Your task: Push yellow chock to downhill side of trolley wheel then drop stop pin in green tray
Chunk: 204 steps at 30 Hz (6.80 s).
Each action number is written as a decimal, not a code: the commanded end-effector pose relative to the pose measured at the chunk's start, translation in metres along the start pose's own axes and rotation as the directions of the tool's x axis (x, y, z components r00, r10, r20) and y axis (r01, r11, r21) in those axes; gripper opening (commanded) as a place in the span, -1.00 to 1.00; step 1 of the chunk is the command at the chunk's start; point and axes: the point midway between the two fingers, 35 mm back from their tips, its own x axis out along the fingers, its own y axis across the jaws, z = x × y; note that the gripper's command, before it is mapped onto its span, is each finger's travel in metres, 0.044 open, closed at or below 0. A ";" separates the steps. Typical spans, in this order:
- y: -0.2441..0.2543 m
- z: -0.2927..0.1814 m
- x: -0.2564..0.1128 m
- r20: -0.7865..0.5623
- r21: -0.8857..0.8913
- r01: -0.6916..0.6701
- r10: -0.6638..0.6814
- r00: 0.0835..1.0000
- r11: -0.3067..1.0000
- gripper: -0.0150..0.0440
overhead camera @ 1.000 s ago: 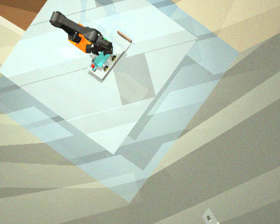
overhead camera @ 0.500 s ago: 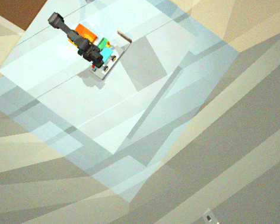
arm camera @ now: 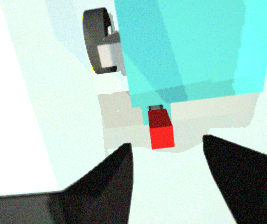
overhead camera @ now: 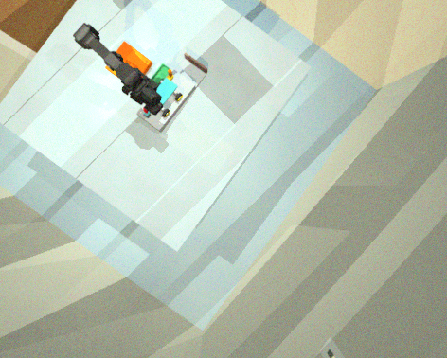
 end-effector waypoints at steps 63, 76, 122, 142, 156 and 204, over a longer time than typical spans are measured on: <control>0.002 -0.003 0.042 -0.005 -0.005 -0.004 0.004 1.000 1.000 -0.49; 0.003 -0.004 0.033 -0.005 -0.005 -0.004 0.004 1.000 1.000 -0.49; 0.001 -0.010 0.006 -0.005 -0.005 -0.004 0.004 1.000 1.000 -0.49; 0.006 -0.038 0.011 -0.007 -0.005 -0.004 0.004 1.000 1.000 -0.49; 0.056 -0.040 0.013 -0.008 -0.006 -0.007 0.007 1.000 1.000 -0.49; 0.080 0.076 -0.002 0.003 -0.006 -0.010 0.010 1.000 1.000 -0.49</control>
